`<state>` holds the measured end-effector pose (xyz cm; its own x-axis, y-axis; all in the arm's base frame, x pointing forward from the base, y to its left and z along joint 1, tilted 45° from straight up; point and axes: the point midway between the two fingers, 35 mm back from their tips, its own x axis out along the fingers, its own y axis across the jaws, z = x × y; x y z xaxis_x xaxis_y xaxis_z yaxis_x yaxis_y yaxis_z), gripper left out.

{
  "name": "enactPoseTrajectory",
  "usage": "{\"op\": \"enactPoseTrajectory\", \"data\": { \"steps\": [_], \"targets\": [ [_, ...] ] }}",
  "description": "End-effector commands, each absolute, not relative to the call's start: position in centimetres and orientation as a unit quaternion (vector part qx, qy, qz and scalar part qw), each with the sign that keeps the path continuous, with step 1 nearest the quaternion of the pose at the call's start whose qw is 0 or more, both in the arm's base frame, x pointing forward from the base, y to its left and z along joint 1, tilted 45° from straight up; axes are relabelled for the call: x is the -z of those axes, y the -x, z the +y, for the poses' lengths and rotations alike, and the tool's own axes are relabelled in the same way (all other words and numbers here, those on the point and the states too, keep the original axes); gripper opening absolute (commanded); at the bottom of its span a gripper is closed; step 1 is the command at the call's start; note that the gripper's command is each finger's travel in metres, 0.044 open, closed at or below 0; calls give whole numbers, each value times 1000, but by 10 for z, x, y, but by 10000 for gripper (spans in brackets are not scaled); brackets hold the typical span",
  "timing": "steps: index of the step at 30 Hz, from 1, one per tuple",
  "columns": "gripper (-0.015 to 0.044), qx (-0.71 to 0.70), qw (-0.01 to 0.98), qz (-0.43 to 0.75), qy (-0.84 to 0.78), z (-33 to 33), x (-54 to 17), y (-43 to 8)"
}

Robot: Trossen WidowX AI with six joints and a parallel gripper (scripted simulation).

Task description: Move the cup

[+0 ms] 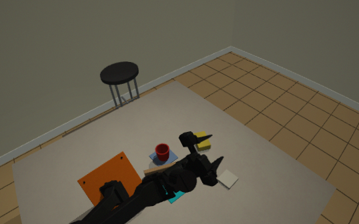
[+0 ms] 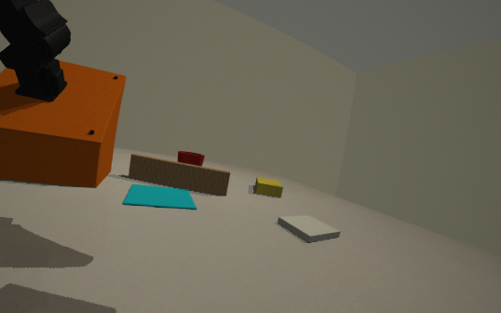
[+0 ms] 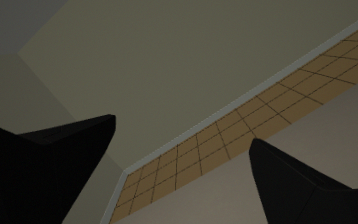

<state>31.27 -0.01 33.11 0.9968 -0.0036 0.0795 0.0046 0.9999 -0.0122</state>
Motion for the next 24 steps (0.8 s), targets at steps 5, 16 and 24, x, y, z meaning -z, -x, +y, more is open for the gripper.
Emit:
{"op": "enactPoseTrajectory", "data": {
  "steps": [5, 16, 24],
  "targets": [
    [269, 4, 997, 64, -45, 18, -281, -344],
    [148, 155, 906, 339, -202, 46, -127, -381],
    [148, 346, 801, 441, -209, 57, -21, -360]
  ]
}}
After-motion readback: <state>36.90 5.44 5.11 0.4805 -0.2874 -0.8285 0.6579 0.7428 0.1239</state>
